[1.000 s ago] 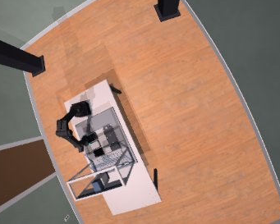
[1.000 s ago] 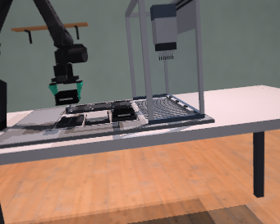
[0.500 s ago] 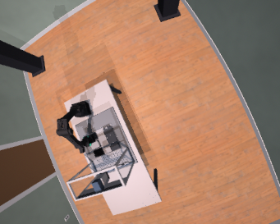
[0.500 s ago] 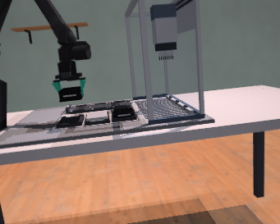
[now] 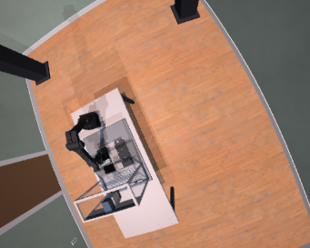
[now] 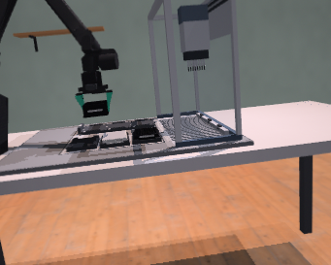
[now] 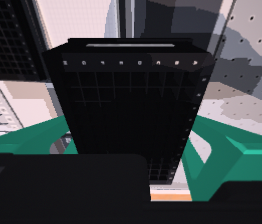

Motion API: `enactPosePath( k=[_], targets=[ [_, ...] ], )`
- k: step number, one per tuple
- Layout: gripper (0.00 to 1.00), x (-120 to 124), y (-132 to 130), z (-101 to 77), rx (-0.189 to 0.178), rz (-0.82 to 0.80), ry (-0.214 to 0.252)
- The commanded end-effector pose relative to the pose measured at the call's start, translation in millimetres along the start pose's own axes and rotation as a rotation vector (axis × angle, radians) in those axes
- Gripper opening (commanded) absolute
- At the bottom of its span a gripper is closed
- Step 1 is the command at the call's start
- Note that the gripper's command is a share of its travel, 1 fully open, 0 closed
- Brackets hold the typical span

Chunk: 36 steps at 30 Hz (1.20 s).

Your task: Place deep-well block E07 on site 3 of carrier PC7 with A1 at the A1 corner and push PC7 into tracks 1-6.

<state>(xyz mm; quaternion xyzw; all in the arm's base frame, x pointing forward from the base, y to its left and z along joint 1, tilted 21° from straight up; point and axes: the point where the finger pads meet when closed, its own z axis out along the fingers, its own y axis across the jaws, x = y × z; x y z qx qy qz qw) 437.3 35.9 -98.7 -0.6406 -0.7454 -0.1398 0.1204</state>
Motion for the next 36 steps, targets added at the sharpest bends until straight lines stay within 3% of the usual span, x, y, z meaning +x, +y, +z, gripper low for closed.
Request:
enactPosePath(
  k=[1, 9, 36],
  targets=[
    [0.0, 16, 29, -13.0, -0.031, 0.004, -0.007],
    [0.0, 38, 44, -3.3, -0.009, 0.013, -0.001],
    [0.0, 110, 106, -4.0, -0.013, 0.012, -0.001]
  ],
)
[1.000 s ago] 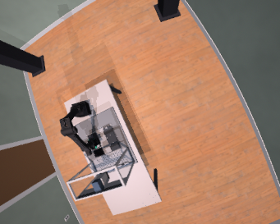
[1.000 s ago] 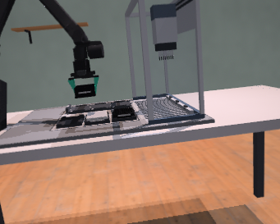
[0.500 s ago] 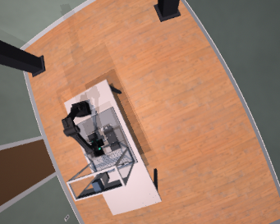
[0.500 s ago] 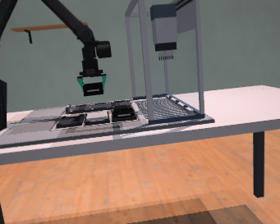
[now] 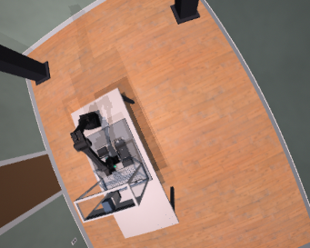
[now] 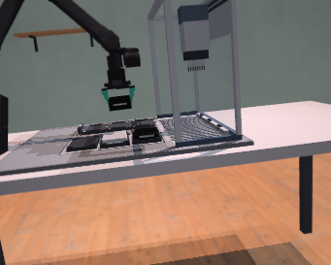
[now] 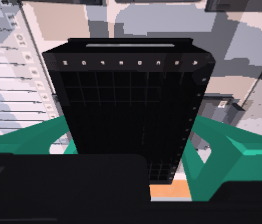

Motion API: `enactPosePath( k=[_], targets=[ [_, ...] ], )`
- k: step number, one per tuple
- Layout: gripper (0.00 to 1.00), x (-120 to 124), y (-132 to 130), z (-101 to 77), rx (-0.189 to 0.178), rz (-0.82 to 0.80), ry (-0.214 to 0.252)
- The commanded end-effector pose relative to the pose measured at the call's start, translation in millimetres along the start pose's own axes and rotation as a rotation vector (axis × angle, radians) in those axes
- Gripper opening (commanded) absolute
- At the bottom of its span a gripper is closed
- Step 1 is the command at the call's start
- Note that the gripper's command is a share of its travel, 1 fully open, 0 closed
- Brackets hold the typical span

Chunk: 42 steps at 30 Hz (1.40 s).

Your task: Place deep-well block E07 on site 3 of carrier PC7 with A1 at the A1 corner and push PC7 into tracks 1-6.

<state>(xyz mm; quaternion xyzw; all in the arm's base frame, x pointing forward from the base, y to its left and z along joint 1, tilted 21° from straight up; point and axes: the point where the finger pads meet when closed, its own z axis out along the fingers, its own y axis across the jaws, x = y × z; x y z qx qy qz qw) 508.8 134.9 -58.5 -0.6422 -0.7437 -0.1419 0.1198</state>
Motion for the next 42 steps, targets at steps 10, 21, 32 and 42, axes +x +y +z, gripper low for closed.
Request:
enactPosePath(
  k=[10, 21, 32, 42],
  targets=[
    [0.0, 44, 43, -2.7, -0.01, 0.008, -0.002],
    [0.0, 75, 69, -3.1, -0.012, 0.007, 0.0],
    [0.0, 103, 93, -3.6, -0.014, 0.007, 0.001],
    [0.0, 103, 85, -5.4, 0.003, 0.026, -0.002]
  ],
)
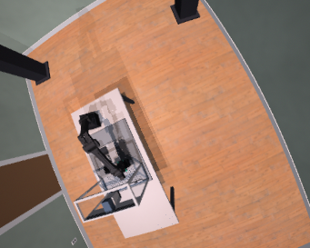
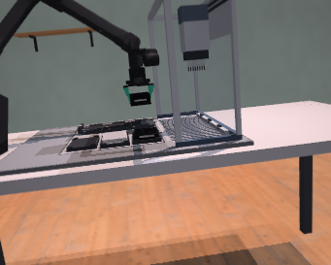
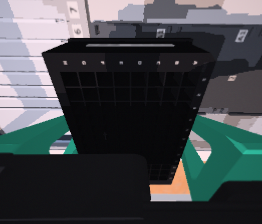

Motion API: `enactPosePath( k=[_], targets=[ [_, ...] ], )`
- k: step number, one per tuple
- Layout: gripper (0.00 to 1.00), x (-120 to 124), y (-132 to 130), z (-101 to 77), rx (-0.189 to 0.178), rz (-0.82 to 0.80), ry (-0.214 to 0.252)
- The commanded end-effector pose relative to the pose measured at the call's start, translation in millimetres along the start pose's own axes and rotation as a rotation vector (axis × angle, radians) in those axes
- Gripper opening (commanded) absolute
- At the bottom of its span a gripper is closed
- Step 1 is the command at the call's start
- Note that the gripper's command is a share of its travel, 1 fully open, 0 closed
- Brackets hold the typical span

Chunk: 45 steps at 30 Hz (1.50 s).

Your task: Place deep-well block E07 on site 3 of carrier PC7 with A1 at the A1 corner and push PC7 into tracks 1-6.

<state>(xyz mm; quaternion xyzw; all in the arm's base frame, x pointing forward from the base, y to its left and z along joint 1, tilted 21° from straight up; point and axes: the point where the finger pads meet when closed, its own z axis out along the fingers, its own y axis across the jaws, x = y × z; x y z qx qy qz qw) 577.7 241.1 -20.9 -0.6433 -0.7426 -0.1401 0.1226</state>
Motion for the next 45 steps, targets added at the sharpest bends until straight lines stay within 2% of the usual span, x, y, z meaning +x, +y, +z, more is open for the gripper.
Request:
enactPosePath(
  k=[1, 3, 4, 5, 6, 8, 9, 10, 21, 22, 24, 35, 37, 42, 45],
  targets=[
    [0.0, 4, 14, -17.3, -0.036, 0.003, 0.003],
    [0.0, 4, 14, -17.3, -0.036, 0.003, 0.003],
    [0.0, 1, 3, -11.8, -0.008, 0.022, -0.003],
    [0.0, 0, 2, -11.7, -0.007, 0.023, -0.004],
    [0.0, 4, 13, -17.3, -0.036, 0.003, 0.003],
    [0.0, 4, 13, -17.3, -0.036, 0.003, 0.003],
    [0.0, -1, 1, -13.1, -0.008, 0.026, -0.004],
    [0.0, 3, 13, -17.3, -0.036, 0.003, 0.003],
    [0.0, 3, 13, -17.3, -0.036, 0.003, 0.002],
    [0.0, -6, 1, 1.6, -0.005, 0.025, -0.004],
    [0.0, 2, -2, 13.6, 0.002, 0.011, -0.004],
    [0.0, 4, 0, 41.3, -0.004, 0.008, -0.002],
    [0.0, 4, 0, 41.3, -0.004, 0.008, -0.002],
    [0.0, 11, 16, 46.0, -0.034, -0.003, 0.004],
    [0.0, 12, 19, 53.1, -0.038, -0.004, 0.005]
  ],
)
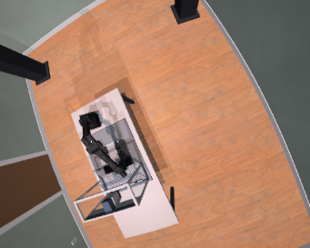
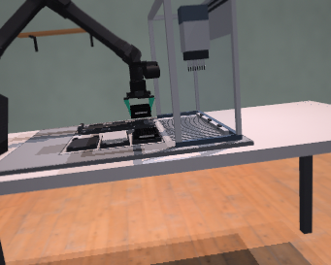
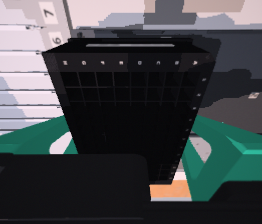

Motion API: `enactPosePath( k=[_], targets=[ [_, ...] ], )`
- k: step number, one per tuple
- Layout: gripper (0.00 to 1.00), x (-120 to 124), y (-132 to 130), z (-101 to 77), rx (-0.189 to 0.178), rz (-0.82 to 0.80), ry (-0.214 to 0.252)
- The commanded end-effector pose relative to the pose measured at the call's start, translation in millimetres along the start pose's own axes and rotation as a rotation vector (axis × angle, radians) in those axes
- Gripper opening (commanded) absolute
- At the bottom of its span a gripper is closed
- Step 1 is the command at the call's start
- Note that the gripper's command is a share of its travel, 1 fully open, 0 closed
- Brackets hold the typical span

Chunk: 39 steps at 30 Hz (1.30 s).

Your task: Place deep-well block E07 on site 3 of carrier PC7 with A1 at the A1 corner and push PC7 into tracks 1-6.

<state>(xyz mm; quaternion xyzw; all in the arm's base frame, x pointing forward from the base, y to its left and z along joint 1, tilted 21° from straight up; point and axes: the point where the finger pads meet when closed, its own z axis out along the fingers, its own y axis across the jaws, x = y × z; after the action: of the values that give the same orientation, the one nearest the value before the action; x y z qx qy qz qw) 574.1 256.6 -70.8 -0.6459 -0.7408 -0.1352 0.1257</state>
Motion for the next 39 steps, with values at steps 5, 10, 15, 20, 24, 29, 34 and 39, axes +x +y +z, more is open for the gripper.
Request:
enactPosePath(
  k=[5, 10, 15, 20, 24, 29, 34, 39],
  targets=[
    [0.0, 16, 21, 15.1, -0.045, -0.012, 0.007],
    [0.0, 15, 20, 19.5, -0.041, -0.01, 0.007],
    [0.0, 8, 19, 7.1, -0.043, -0.004, 0.006],
    [0.0, 8, 19, 7.1, -0.043, -0.004, 0.006],
    [0.0, 8, 19, 7.1, -0.043, -0.004, 0.006],
    [0.0, 8, 19, 7.0, -0.043, -0.004, 0.006],
    [0.0, 14, 25, 18.0, -0.048, -0.009, 0.008],
    [0.0, 13, 20, 21.9, -0.039, -0.008, 0.006]
  ],
)
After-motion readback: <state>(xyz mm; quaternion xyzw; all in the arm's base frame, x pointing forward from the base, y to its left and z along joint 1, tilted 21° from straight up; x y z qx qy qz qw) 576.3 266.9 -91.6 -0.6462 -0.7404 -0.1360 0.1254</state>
